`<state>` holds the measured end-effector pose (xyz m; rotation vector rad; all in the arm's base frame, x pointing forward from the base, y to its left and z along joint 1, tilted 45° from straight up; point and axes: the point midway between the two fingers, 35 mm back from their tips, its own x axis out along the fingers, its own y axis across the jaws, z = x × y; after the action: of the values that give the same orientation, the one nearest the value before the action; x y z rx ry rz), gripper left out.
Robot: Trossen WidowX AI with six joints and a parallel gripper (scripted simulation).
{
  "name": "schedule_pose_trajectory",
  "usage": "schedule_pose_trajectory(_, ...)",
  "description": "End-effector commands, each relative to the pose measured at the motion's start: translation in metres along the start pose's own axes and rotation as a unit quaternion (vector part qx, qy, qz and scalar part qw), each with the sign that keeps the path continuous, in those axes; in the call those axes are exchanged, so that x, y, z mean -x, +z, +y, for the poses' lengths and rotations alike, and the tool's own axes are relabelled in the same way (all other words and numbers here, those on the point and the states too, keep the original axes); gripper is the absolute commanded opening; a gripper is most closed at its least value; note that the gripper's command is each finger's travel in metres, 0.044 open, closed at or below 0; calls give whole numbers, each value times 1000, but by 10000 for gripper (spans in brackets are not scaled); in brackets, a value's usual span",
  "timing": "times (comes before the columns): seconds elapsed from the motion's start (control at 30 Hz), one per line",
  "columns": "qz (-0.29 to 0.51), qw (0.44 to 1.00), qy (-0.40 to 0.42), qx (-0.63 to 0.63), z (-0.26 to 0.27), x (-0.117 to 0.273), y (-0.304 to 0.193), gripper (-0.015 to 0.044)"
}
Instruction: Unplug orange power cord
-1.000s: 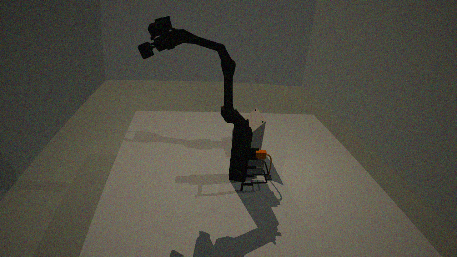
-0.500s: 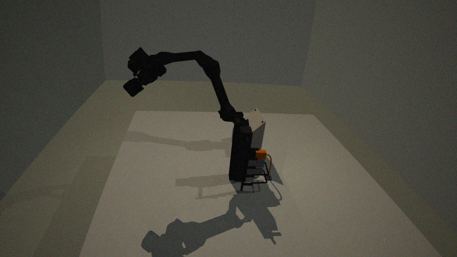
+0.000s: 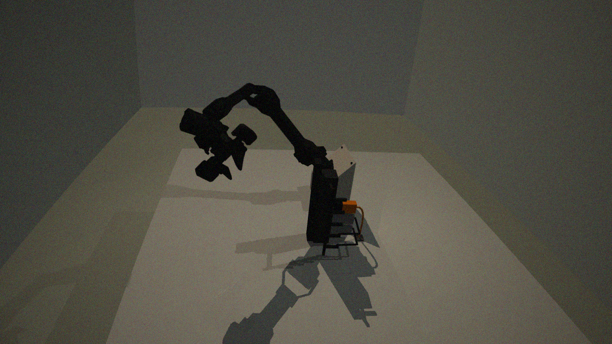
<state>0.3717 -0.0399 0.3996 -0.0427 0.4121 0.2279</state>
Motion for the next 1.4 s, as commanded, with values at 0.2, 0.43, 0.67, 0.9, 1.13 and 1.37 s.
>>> schedule_pose_trajectory(0.2,191,976,61,82,85,-101,-94,160)
schedule_pose_trajectory(0.43,317,923,94,199,158,-133,-173,160)
schedule_pose_trajectory(0.67,433,821,104,357,213,-136,-262,160)
schedule_pose_trajectory(0.9,554,614,95,553,207,-118,-356,160)
schedule_pose_trajectory(1.13,596,447,96,660,196,-101,-395,160)
schedule_pose_trajectory(1.37,596,447,96,660,195,-100,-395,160)
